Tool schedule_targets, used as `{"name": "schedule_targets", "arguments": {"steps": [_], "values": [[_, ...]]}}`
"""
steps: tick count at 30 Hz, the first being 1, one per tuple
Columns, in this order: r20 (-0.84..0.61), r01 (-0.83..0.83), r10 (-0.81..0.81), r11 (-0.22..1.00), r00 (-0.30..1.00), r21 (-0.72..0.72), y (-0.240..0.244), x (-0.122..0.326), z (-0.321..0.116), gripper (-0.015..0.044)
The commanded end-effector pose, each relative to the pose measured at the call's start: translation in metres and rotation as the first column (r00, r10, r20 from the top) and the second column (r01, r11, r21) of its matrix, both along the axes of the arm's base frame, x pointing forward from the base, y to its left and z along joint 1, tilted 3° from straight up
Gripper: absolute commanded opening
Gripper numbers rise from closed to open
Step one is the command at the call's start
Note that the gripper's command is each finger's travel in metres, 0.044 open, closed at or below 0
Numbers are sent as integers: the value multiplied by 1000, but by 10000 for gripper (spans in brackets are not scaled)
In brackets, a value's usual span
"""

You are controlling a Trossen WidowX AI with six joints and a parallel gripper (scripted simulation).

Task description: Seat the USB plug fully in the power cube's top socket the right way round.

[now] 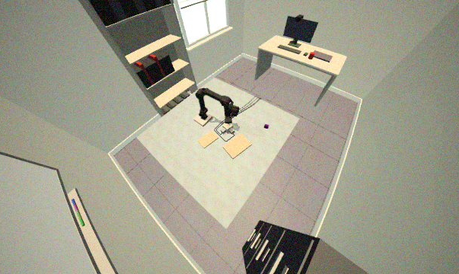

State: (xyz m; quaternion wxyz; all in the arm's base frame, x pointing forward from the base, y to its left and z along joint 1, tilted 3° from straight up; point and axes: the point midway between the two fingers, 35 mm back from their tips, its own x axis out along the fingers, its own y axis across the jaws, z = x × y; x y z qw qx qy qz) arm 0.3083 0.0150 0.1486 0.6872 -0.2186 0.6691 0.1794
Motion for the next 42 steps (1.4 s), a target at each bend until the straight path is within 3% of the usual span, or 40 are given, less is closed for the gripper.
{"name": "schedule_targets", "arguments": {"steps": [1,20,42], "values": [[4,109,-109,994,994,5,0,0,0,0],[18,569,-570,822,822,31,0,0,0,0],[17,923,-925,379,379,65,0,0,0,0]]}}
